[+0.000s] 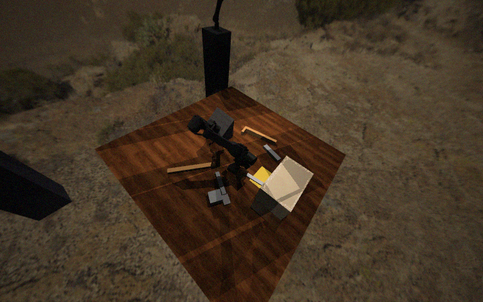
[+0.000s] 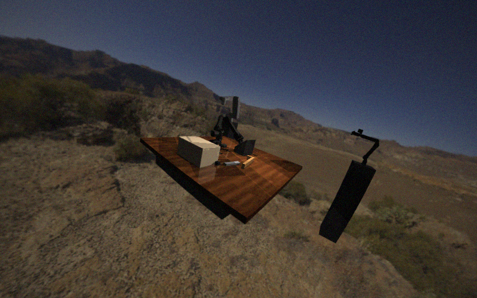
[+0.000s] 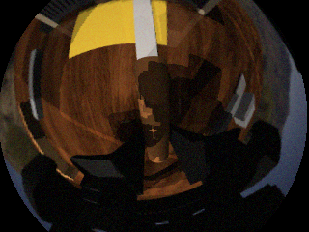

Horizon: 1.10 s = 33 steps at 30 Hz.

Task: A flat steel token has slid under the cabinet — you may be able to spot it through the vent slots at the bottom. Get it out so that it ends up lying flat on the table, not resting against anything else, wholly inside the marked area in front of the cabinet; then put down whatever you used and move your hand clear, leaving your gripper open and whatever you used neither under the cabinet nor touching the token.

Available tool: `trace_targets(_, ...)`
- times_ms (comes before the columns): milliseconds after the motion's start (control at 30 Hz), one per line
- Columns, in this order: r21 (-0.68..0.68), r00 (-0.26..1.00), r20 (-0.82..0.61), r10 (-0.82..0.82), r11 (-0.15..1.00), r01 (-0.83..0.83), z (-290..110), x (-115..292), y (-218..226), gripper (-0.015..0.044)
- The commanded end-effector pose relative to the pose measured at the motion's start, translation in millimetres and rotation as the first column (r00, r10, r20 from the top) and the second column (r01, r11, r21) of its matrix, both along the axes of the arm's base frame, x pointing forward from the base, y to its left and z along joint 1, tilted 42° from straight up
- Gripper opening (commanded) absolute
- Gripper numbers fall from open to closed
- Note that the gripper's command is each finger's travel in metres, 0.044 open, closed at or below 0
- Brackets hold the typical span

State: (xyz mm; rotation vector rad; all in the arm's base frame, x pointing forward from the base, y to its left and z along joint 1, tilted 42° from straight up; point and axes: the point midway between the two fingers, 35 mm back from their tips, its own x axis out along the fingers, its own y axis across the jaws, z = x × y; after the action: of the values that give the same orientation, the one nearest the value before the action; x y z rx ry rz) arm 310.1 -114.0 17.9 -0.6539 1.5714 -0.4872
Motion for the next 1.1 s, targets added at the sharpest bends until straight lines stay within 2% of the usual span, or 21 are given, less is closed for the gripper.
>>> trace_targets(0, -0.001, 1.0, -0.007, 0.001, 1.0, -0.001, 0.0, -8.1, -0.9, 0.0)
trace_targets(1067, -0.001, 1.0, -0.01, 0.001, 1.0, -0.001, 5.4, -44.4, -5.2, 0.0)
